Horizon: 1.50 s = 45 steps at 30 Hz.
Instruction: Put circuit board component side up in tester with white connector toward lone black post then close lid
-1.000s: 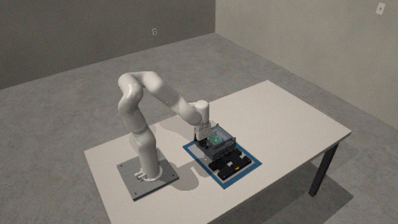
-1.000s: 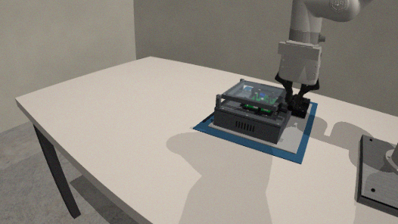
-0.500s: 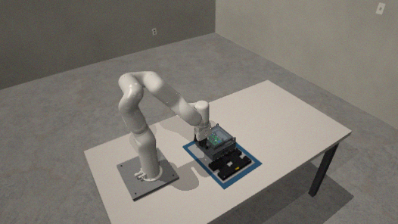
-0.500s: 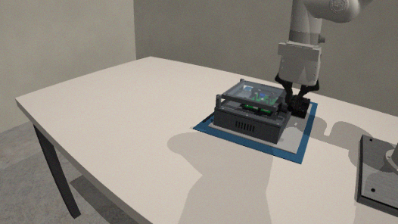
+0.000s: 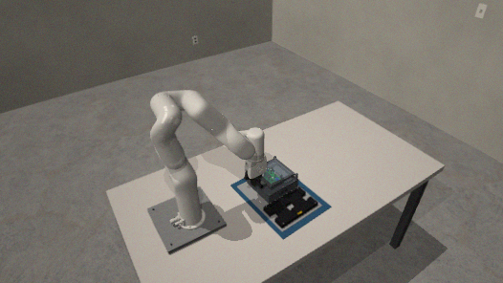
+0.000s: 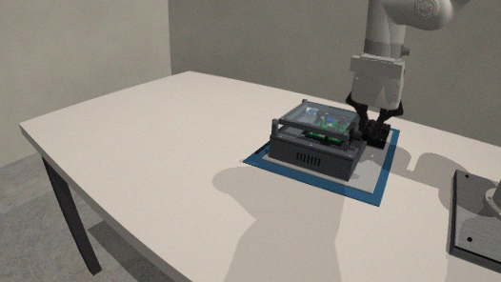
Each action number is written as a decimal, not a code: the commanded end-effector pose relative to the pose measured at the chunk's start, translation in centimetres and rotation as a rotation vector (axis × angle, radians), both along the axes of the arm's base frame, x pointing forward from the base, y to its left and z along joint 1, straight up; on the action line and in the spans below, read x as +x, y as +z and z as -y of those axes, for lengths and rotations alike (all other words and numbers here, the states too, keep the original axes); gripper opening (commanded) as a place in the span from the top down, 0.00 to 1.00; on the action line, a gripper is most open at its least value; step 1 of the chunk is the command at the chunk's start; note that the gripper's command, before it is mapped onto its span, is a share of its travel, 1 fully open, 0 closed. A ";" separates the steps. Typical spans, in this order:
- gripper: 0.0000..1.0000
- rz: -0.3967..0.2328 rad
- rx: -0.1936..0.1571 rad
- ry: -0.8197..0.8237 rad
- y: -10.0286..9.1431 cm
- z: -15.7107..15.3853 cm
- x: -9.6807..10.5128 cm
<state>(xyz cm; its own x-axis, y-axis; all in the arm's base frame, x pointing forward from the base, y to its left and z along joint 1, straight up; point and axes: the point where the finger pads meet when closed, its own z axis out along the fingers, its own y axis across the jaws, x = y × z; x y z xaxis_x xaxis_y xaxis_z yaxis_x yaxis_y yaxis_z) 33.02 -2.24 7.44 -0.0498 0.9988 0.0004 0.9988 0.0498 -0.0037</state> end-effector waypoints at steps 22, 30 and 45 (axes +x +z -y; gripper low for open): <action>0.76 0.008 0.000 0.000 2.0 0.0 0.3; 0.76 0.008 0.000 0.000 3.6 0.0 0.3; 0.76 0.008 0.000 0.000 7.5 0.0 0.3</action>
<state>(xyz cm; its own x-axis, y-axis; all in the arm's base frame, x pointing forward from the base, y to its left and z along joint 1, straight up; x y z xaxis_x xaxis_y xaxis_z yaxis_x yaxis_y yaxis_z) 33.17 -2.23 13.80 -0.0498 0.9988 0.0000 0.9988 0.0498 0.0001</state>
